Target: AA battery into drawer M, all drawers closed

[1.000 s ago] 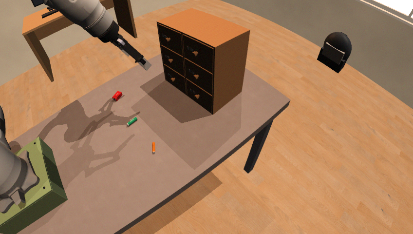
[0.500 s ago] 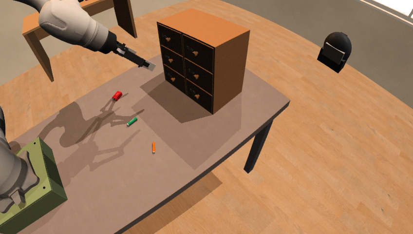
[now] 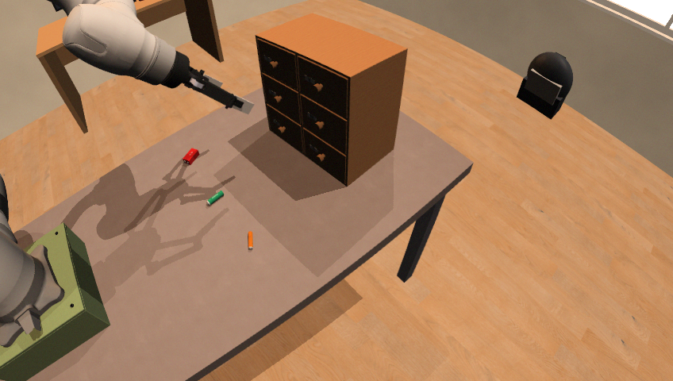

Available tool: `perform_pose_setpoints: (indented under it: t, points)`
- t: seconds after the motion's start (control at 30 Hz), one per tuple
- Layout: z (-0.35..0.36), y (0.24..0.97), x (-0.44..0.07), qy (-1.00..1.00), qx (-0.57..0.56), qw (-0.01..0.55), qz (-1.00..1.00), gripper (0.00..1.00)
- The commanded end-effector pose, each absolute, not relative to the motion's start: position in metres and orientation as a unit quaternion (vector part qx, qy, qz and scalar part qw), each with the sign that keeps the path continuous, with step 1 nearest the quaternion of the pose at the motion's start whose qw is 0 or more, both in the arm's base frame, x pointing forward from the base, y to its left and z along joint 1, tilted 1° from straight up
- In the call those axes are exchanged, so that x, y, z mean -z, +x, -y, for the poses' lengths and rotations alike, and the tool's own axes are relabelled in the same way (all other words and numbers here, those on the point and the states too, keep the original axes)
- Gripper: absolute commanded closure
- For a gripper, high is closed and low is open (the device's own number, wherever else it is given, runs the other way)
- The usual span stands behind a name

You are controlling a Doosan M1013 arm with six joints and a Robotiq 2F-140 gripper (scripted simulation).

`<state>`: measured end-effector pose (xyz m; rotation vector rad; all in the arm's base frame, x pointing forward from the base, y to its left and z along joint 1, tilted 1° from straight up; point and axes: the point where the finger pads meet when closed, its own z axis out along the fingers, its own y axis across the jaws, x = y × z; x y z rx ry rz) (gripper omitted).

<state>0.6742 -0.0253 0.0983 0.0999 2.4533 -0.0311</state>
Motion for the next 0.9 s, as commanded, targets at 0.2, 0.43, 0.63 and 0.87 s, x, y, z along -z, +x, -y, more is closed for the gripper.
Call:
perform_pose_setpoints:
  t: [0.2,0.43,0.63,0.87]
  points:
    - [0.0234,0.6735,-0.0935,0.032,0.001,0.346,-0.938,0.0]
    - [0.0255,0.6736,-0.0926,0.033,0.004,0.348,-0.937,0.0]
    - [0.0286,0.6726,-0.0908,0.035,0.008,0.349,-0.936,0.0]
    - [0.0266,0.6727,-0.0884,0.034,0.006,0.354,-0.935,0.0]
